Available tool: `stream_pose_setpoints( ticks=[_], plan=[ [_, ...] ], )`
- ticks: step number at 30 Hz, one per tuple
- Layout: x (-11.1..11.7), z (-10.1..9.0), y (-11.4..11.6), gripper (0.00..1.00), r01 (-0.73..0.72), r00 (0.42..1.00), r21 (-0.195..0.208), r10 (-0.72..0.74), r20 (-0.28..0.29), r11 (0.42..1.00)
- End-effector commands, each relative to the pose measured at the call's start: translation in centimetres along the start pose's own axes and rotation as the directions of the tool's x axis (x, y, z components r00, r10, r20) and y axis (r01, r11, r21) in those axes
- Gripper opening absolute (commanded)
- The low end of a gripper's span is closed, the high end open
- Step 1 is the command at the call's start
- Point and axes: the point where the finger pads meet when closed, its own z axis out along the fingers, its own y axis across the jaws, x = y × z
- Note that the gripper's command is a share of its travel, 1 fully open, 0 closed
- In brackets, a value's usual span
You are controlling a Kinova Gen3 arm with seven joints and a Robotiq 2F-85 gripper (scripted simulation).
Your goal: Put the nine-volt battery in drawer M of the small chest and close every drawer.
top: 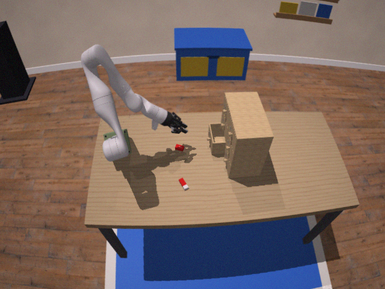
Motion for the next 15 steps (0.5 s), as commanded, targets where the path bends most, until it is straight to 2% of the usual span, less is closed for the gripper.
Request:
stream_pose_setpoints(
  ticks=[1, 14, 15],
  plan=[
    [-0.5, -0.9, 0.7, 0.33, -0.022, 0.999, -0.014, 0.022, -0.042, 1.000],
    [-1.0, -3.4, 0.6, 0.33, -0.022, 0.958, -0.014, 0.017, -0.288, 1.000],
    [-1.0, -3.4, 0.6, 0.33, -0.022, 0.958, -0.014, 0.017, -0.288, 1.000]
  ],
)
